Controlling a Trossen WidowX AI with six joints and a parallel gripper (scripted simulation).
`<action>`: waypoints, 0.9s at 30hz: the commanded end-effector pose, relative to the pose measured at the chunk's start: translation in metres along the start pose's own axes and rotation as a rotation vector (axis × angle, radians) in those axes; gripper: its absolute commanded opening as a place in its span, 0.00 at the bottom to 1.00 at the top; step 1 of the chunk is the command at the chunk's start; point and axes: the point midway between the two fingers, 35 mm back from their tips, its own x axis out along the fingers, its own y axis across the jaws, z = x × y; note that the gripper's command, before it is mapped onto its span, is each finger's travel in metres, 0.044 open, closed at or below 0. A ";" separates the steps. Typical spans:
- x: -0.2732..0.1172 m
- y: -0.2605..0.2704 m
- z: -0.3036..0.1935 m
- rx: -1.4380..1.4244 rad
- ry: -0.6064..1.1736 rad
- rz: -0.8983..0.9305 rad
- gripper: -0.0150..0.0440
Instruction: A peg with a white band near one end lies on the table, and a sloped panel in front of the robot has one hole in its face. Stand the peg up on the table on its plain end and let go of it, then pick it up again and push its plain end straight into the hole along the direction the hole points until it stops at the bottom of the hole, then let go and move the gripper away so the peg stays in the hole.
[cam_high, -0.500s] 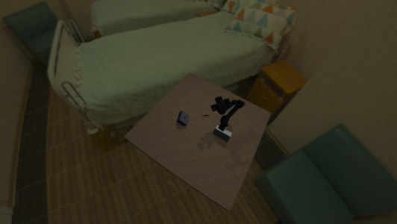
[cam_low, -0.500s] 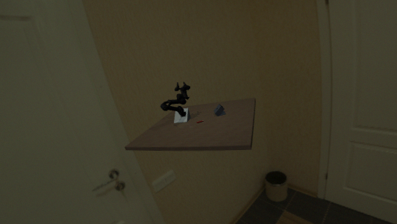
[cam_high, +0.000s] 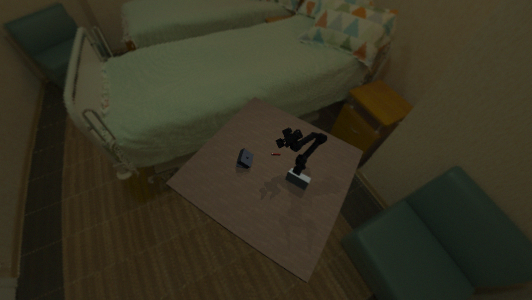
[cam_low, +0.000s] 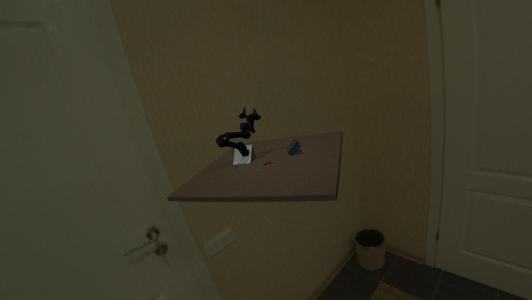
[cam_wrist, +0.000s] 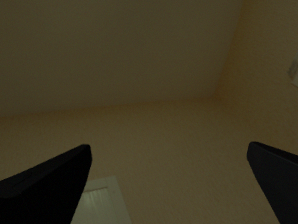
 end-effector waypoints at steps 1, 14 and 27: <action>0.001 -0.022 0.017 -0.009 -0.064 -0.099 1.00; -0.013 -0.090 0.054 -0.027 -0.193 -0.420 1.00; -0.049 -0.152 0.076 -0.057 -0.240 -0.780 1.00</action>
